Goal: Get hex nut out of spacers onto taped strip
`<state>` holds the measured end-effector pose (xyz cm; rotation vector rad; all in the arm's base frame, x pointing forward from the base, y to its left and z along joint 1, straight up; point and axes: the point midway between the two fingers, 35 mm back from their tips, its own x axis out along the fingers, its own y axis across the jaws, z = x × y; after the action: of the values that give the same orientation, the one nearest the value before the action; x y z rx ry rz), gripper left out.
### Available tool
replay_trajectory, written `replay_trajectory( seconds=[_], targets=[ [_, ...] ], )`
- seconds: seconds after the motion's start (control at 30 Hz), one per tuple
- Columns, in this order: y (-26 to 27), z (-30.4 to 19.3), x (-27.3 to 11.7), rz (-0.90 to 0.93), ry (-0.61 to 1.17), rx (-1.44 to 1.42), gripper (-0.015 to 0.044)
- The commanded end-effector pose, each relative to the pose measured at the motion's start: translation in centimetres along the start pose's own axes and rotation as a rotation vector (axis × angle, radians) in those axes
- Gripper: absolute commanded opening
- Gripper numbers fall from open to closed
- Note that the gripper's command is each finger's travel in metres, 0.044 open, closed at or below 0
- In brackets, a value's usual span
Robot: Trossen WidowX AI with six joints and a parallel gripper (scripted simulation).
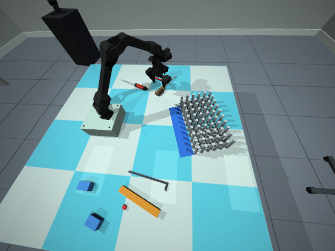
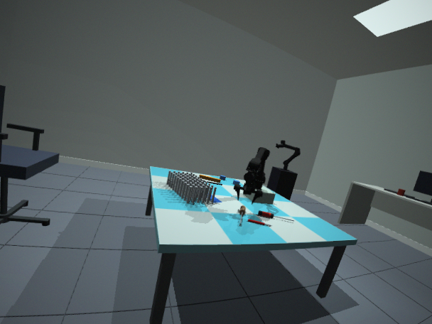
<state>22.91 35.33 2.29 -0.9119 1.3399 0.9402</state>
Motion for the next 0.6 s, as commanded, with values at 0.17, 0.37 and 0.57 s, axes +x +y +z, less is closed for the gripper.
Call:
replay_trajectory(
  seconds=[0.17, 0.37, 0.57],
  targets=[
    [0.00, -0.05, -0.03, 0.001, 0.002, 0.000, 0.0440],
    [0.00, -0.05, -0.03, 0.001, 0.002, 0.000, 0.0440],
    [-0.01, -0.02, 0.01, 0.001, -0.008, 0.065, 0.0440]
  ],
)
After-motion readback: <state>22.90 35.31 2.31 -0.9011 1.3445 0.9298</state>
